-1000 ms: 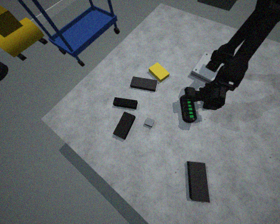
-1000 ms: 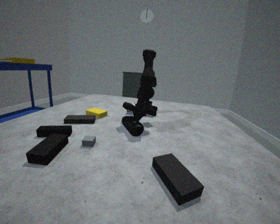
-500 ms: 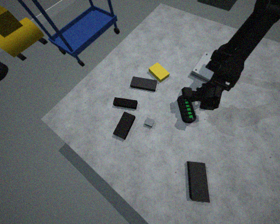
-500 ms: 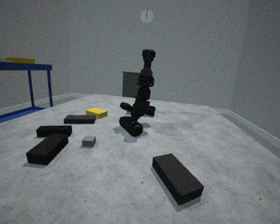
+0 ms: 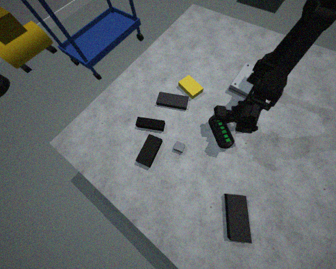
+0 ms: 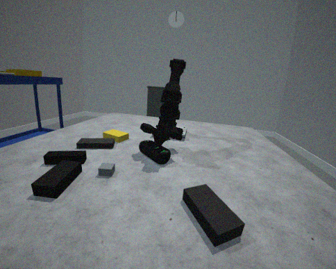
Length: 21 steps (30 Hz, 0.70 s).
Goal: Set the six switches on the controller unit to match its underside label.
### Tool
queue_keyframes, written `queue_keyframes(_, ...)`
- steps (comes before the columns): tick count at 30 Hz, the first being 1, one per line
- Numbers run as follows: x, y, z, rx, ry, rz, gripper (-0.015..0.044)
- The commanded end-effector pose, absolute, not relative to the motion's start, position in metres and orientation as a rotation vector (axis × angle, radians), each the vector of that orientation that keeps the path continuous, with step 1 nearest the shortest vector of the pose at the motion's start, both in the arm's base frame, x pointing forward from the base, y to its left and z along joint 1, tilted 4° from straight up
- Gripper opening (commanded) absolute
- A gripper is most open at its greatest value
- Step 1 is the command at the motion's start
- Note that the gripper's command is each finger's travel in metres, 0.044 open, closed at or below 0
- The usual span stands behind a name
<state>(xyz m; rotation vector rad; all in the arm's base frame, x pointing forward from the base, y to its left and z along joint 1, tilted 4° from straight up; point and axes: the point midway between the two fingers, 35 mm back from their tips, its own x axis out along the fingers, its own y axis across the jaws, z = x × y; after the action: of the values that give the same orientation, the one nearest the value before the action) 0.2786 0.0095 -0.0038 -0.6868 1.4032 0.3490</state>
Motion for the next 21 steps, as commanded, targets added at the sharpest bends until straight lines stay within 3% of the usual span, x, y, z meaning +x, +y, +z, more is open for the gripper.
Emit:
queue_keyframes(1, 0.285, 0.005, -0.005, -0.693, 1.403, 0.343, 0.0)
queue_keyframes(21, 0.306, -0.006, -0.006, -0.694, 1.402, 0.341, 0.0)
